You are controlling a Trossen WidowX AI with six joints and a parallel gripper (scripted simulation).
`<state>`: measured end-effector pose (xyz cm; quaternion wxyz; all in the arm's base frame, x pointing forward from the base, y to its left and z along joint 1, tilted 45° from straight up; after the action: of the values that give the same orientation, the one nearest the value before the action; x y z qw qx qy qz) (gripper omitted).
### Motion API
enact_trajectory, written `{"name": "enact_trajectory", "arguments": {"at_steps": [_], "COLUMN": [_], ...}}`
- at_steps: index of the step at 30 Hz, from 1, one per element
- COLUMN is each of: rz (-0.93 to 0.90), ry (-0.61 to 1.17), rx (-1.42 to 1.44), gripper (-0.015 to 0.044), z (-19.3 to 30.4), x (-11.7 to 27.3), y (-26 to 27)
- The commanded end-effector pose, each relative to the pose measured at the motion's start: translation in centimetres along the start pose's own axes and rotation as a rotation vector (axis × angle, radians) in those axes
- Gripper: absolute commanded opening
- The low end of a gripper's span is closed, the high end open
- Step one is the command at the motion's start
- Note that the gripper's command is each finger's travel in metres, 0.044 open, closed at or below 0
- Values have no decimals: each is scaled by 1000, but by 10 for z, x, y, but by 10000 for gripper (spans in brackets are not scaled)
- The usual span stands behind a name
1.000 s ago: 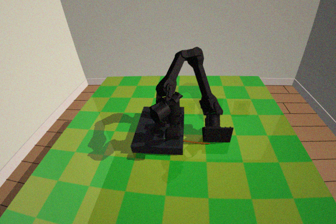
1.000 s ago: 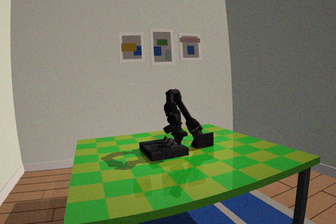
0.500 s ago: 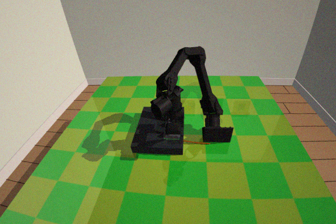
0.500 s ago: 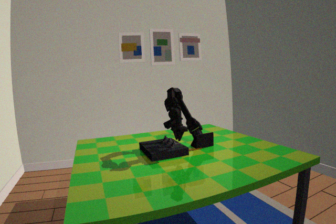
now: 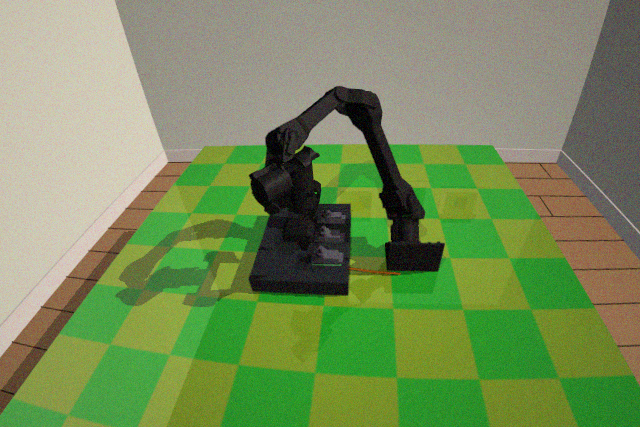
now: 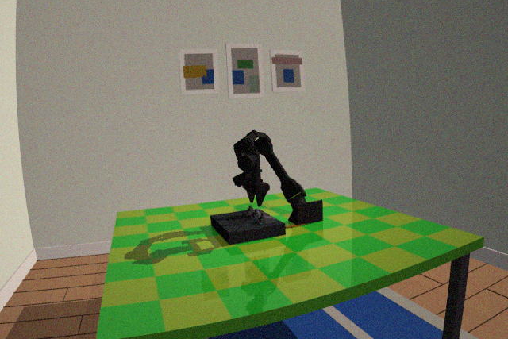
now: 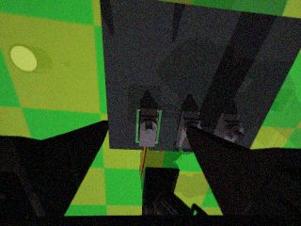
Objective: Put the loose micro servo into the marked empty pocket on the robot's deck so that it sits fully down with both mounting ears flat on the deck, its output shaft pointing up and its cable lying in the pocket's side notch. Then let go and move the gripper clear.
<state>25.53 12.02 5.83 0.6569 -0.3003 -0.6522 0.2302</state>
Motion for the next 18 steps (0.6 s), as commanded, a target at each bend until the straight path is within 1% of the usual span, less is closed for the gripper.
{"name": "enact_trajectory", "arguments": {"at_steps": [1, 5, 8, 13, 18], "rz": [3, 3, 1, -41, -45], "ry": [-3, -2, -6, -58, -62], "rx": [1, 0, 1, 31, 34], "gripper": [440, 440, 440, 440, 440], "z": [-32, -50, -50, -40, -39], "x": [17, 27, 29, 63, 66], "y": [0, -3, -3, -4, -5]}}
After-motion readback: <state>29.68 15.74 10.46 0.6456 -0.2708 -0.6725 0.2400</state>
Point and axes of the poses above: the point midway between the two fingers, 35 mm back from their tips, its own x axis back along the fingers, its own y axis across the jaws, z = x × y, the point moved 3 cm from there along x, back along the fingers, and after that the axes turned 2 degrees about -x, right-handed, at the moved point
